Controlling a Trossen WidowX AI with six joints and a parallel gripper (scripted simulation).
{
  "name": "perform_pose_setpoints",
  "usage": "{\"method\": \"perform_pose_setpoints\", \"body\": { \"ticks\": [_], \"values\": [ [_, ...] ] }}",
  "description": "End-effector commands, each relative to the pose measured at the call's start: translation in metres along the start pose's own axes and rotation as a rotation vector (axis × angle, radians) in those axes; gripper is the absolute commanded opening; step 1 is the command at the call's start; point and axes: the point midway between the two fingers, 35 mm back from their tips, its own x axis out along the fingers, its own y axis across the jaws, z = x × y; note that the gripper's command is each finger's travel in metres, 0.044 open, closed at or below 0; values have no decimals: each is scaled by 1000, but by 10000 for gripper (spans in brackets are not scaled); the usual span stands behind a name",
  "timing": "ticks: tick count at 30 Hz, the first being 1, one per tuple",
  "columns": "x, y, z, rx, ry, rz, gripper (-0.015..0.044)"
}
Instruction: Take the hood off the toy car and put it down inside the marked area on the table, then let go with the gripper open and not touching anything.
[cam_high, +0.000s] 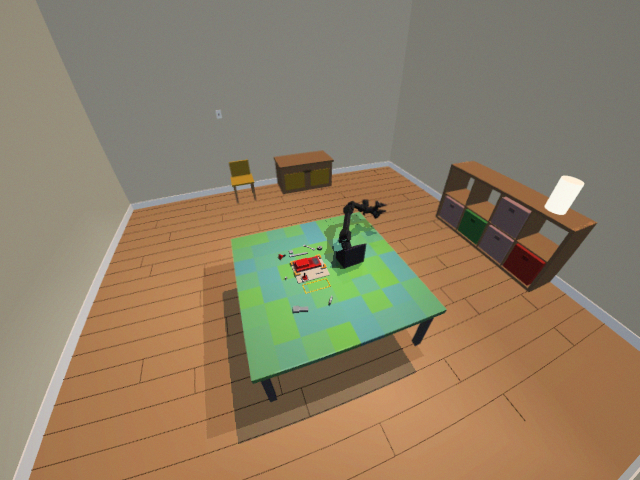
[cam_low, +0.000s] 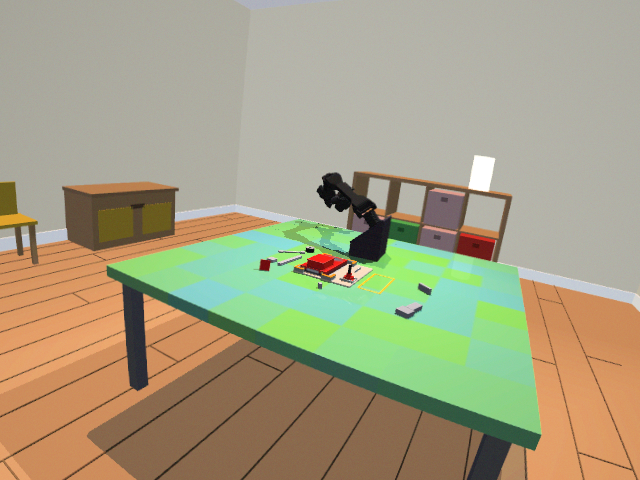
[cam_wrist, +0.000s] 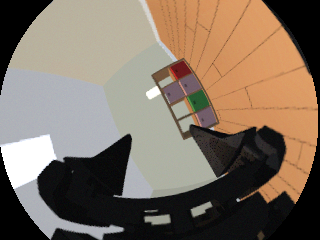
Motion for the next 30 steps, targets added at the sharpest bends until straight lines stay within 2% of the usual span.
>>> {"method": "perform_pose_setpoints", "body": {
  "ticks": [1,6,18,30],
  "values": [
    [-1,0,0,-2,1,-2,440],
    [-28,-14,-12,-74,34,-60,440],
    [-147,-57,-47,-361,205,-272,440],
    [-270,-74,-66,-633,432,-441,440]
  ]
}}
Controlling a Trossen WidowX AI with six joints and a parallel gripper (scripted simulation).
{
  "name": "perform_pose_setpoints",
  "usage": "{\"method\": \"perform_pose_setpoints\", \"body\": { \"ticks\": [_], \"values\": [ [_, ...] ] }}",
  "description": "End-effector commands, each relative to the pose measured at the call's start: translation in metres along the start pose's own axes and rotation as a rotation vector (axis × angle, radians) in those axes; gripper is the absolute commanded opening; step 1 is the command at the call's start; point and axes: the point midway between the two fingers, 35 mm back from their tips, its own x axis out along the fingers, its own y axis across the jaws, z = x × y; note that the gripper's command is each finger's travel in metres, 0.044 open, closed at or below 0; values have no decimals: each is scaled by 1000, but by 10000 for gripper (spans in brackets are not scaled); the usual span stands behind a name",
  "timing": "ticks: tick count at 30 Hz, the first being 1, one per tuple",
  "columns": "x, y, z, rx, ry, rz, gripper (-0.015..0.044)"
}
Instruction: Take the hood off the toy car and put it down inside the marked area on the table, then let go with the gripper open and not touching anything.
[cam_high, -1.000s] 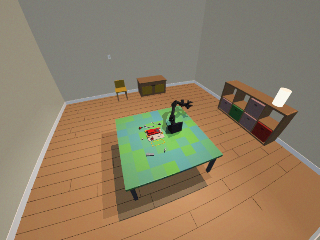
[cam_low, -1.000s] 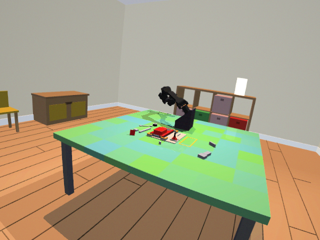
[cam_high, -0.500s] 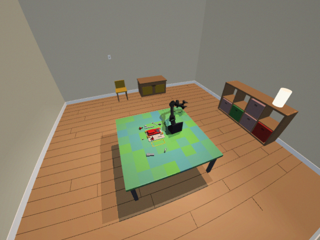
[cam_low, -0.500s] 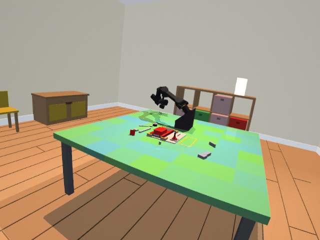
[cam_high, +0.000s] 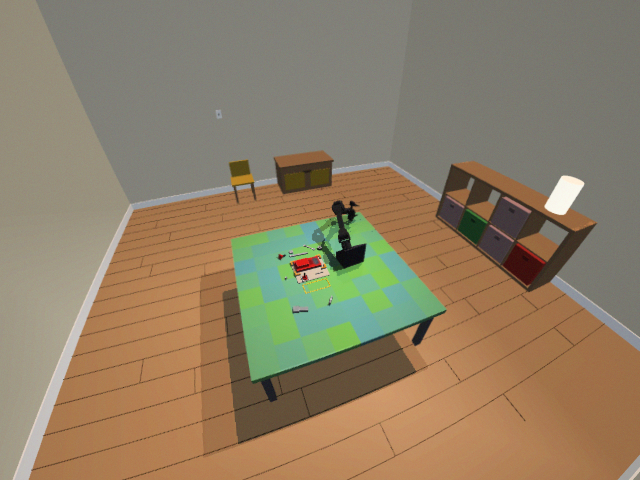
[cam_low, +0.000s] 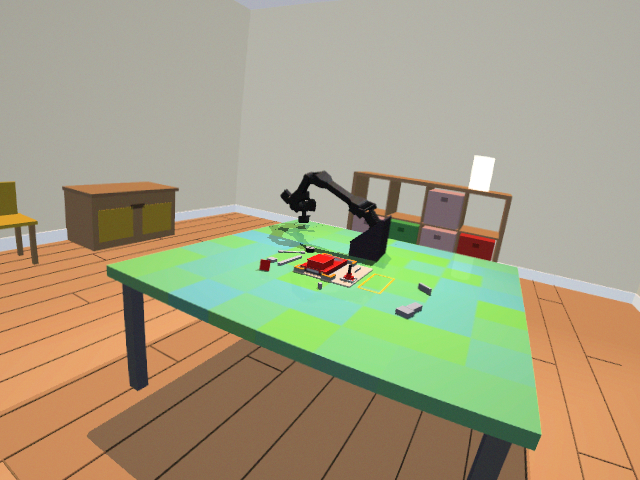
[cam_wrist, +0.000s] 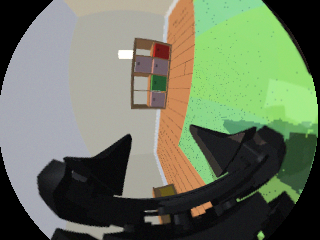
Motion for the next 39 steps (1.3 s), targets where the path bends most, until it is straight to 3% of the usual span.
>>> {"method": "perform_pose_setpoints", "body": {
  "ticks": [1,23,39],
  "values": [
    [-27,-9,-17,-83,62,-41,440],
    [-264,-69,-98,-633,633,-235,440],
    [-436,-122,-63,-1174,1068,-225,440]
  ]
}}
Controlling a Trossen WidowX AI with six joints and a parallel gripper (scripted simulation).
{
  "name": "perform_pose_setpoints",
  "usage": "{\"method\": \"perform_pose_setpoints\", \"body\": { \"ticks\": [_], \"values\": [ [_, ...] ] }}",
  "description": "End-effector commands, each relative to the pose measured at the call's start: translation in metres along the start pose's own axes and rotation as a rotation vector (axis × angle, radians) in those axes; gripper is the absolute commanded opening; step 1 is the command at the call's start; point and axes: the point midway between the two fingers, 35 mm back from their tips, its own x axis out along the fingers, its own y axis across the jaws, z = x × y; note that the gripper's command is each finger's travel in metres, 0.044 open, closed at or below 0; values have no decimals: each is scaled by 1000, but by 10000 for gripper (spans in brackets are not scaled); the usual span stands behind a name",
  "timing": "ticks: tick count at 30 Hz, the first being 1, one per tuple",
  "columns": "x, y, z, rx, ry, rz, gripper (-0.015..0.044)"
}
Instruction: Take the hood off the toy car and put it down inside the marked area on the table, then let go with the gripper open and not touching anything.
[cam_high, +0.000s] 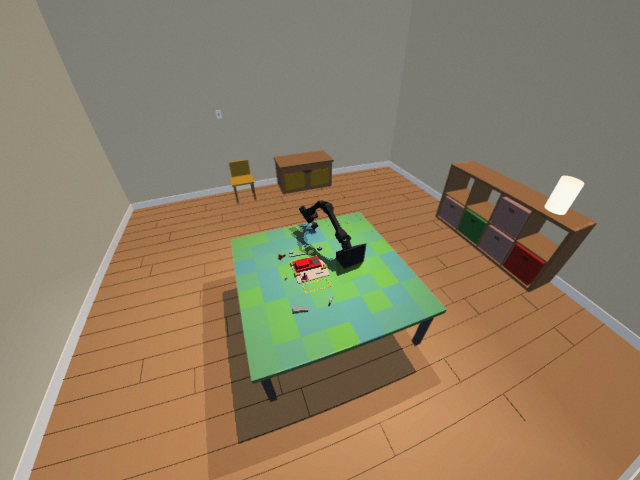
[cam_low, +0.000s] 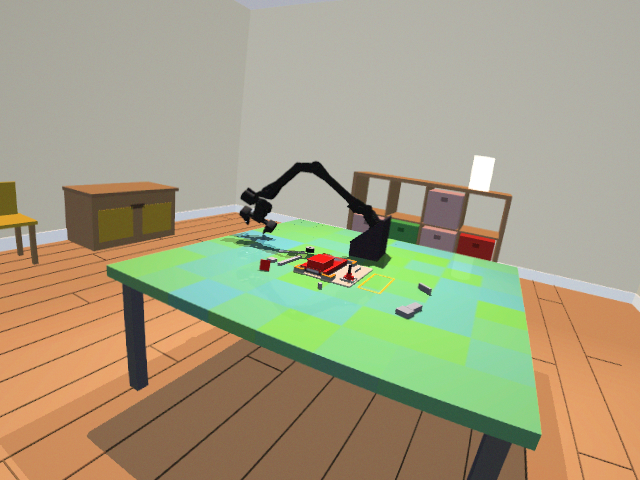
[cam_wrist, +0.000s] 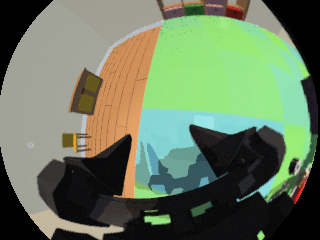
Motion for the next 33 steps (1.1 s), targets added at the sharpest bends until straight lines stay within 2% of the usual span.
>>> {"method": "perform_pose_setpoints", "body": {
  "ticks": [1,18,26,33],
  "values": [
    [-22,-8,-32,-147,82,-6,440],
    [-154,-105,-179,-1003,459,44,440],
    [-230,-170,-216,-1462,607,151,440],
    [-297,-231,-226,-1890,703,300,440]
  ]
}}
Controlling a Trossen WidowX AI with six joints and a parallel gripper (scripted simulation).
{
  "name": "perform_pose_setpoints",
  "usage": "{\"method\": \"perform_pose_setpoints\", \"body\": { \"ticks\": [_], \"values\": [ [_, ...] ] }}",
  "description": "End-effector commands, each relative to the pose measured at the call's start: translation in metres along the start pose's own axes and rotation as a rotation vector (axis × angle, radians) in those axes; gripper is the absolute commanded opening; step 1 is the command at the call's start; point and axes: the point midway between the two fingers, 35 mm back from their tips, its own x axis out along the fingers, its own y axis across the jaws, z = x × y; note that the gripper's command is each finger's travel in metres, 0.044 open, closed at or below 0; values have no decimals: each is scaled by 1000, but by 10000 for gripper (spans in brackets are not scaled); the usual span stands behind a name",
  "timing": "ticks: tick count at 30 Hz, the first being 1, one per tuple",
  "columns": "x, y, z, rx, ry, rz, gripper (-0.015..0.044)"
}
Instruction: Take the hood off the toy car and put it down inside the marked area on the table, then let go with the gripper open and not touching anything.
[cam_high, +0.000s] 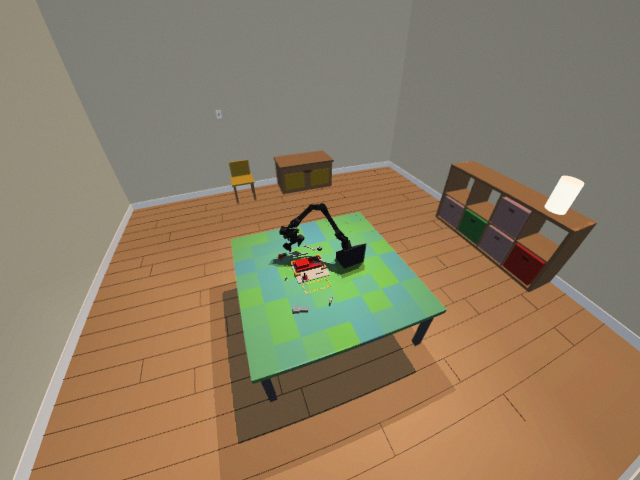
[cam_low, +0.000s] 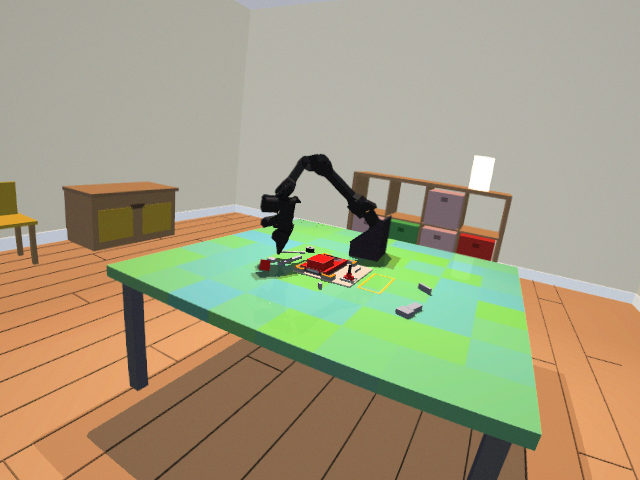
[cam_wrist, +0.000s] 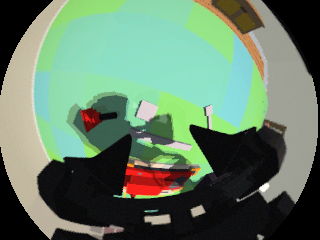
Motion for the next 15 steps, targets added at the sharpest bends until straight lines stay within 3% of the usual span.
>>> {"method": "perform_pose_setpoints", "body": {
  "ticks": [1,12,15],
  "values": [
    [-12,21,-36,-224,35,19,440],
    [-74,58,-152,-1066,59,90,440],
    [-78,59,-159,-1125,57,93,440]
  ]
}}
